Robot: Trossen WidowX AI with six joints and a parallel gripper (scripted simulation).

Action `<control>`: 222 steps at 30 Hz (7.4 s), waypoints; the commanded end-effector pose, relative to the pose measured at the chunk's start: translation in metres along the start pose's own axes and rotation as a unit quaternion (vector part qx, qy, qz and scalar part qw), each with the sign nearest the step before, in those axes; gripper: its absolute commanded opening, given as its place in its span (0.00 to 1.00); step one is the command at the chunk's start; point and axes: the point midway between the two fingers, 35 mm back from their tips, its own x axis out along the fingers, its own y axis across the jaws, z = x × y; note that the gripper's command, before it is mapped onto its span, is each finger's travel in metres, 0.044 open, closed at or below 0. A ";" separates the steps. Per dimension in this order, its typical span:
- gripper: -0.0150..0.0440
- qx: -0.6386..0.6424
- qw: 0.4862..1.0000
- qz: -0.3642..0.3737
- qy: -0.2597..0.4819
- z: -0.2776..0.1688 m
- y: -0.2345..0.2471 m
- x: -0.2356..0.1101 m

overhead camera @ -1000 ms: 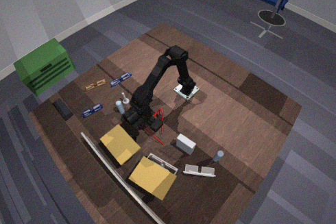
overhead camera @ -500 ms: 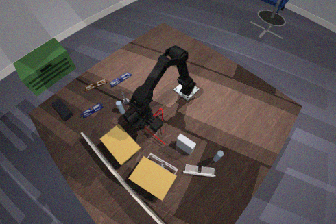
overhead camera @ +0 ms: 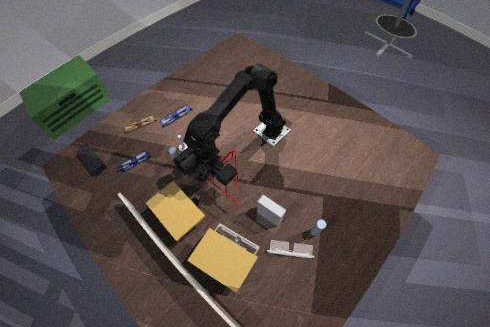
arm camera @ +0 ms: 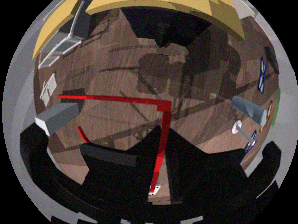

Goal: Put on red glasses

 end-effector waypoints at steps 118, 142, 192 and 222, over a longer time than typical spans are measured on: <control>0.25 -0.706 0.708 -0.008 0.002 0.022 -0.152 0.023; 0.25 -0.706 0.708 -0.008 0.001 0.034 -0.133 0.023; 0.25 -0.706 0.708 -0.008 0.001 0.039 -0.118 0.023; 0.25 -0.666 0.746 -0.015 0.009 0.041 -0.112 -0.039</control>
